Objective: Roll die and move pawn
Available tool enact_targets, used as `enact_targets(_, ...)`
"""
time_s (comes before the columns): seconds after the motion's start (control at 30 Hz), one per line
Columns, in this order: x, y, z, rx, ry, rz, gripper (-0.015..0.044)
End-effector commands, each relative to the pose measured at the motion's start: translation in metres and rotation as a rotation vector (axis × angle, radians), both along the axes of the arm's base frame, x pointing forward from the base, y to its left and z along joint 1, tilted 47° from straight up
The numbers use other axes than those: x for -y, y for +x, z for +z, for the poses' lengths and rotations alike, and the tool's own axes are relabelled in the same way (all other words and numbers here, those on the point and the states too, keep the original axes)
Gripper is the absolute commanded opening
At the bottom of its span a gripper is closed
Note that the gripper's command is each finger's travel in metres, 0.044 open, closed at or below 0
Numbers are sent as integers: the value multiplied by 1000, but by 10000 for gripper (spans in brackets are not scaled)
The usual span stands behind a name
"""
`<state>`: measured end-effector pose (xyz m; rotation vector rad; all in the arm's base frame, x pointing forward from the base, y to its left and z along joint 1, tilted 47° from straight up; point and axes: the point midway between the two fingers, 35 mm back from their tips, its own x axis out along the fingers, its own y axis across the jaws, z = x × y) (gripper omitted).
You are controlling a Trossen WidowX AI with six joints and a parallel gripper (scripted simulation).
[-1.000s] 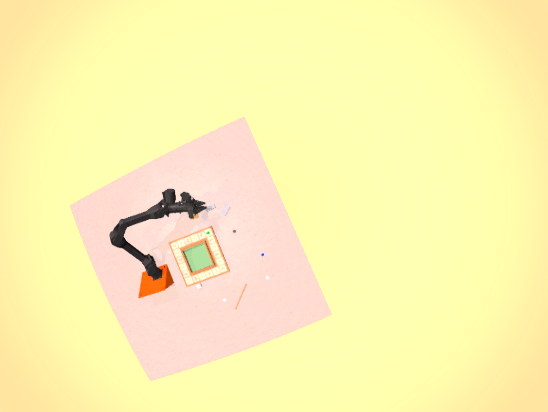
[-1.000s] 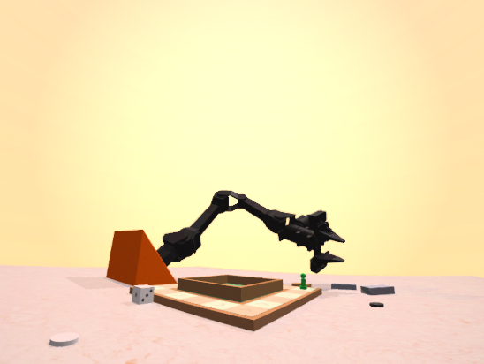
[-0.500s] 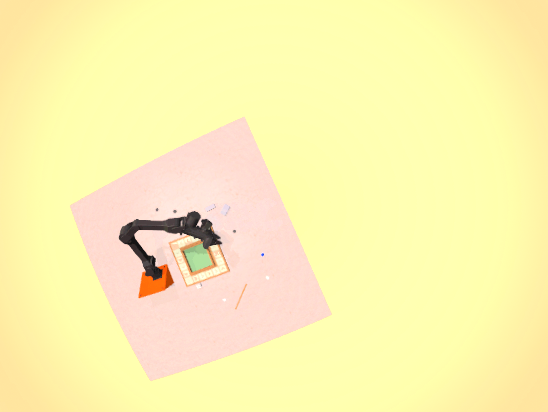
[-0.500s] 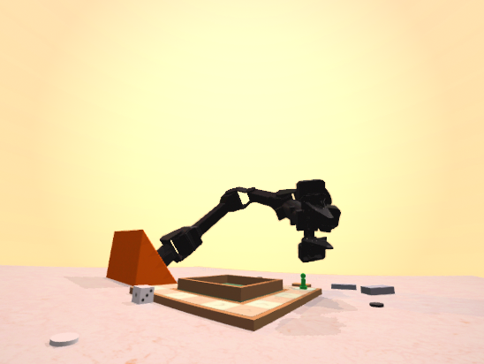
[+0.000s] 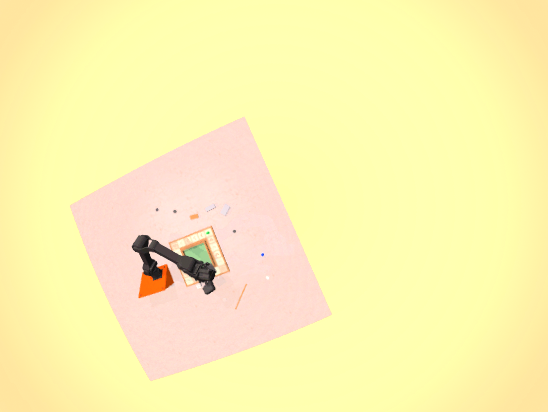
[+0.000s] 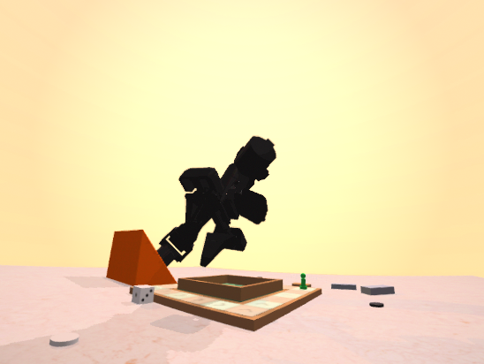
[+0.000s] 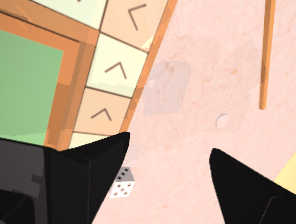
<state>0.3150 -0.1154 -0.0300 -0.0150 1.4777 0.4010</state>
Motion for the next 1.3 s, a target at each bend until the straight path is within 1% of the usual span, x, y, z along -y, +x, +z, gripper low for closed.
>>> enact_targets(0.0, 8, -43, -22, -101, 208, -47, 275)
enact_targets(0.17, 13, -94, -39, -155, 516, -163, 275)
enact_targets(0.23, 13, -100, -40, -154, 558, -182, 275)
enact_targets(0.47, 14, -101, -43, -154, 557, -182, 275)
enact_targets(0.57, 5, -101, -52, -154, 558, -182, 275)
enact_targets(1.27, -17, -101, -72, -154, 559, -182, 275)
